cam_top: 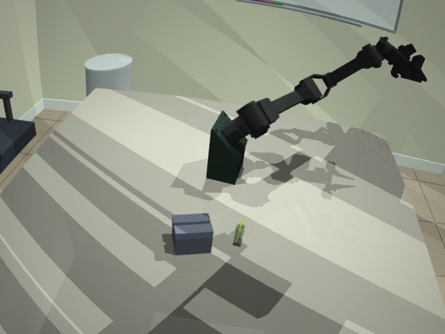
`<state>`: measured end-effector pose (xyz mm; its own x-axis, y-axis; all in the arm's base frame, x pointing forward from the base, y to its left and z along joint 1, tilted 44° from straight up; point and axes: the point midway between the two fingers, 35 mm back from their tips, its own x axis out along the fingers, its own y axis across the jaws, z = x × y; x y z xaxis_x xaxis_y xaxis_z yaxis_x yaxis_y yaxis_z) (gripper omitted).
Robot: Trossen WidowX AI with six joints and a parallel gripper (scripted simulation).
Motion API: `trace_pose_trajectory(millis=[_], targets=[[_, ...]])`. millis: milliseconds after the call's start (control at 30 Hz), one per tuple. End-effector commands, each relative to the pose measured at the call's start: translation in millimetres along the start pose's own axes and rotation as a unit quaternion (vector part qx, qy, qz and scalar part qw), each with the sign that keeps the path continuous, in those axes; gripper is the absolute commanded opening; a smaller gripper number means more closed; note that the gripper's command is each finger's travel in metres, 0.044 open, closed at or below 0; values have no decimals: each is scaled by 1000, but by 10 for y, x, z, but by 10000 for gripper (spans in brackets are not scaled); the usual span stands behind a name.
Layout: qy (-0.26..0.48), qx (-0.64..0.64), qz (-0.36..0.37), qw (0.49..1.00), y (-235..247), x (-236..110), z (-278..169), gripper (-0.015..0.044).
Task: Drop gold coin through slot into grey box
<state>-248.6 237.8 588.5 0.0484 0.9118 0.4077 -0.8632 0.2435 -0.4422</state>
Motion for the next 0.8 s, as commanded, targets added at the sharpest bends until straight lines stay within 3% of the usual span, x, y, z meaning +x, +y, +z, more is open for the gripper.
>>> trace_pose_trajectory(millis=[0, 433, 767], targets=[[-22, 35, -49, 998, -727, -84, 77, 161], [-58, 119, -203, 970, -2617, -515, -166, 161], [-21, 197, -324, 925, -3821, -1055, -928, 161]])
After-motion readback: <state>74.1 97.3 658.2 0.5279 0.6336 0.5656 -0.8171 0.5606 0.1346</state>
